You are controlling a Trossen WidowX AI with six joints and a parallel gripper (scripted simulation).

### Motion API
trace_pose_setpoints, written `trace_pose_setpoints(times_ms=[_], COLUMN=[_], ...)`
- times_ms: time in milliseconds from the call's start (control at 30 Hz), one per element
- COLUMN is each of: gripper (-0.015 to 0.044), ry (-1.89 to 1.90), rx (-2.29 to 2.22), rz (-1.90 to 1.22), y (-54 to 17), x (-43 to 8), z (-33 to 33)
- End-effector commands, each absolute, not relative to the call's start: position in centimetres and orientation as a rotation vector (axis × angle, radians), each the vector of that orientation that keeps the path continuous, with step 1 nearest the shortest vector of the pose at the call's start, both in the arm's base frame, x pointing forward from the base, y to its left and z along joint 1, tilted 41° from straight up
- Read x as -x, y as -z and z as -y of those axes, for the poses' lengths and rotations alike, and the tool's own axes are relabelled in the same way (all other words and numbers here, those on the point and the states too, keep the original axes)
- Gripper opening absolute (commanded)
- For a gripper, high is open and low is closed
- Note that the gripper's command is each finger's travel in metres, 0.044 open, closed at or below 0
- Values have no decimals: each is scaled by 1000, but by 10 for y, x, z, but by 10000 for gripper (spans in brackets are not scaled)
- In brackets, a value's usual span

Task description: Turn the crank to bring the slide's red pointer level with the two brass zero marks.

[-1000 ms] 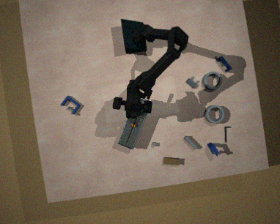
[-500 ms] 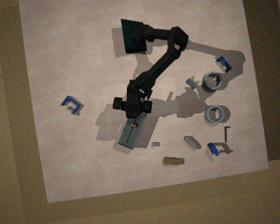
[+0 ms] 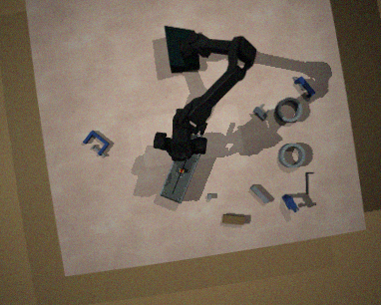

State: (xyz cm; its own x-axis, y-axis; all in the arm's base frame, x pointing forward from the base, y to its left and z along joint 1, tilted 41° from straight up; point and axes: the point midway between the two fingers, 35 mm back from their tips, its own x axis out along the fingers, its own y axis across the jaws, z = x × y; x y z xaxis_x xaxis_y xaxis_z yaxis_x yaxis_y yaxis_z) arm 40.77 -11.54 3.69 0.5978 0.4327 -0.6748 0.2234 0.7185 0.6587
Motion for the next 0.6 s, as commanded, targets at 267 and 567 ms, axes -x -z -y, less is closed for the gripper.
trace_pose_setpoints(times_ms=[267,567], gripper=[20,0], ry=[-138,-138], rx=[-789,-789], rz=[-947,-947], y=[-37,-37], x=[-408,-408], z=[115,115])
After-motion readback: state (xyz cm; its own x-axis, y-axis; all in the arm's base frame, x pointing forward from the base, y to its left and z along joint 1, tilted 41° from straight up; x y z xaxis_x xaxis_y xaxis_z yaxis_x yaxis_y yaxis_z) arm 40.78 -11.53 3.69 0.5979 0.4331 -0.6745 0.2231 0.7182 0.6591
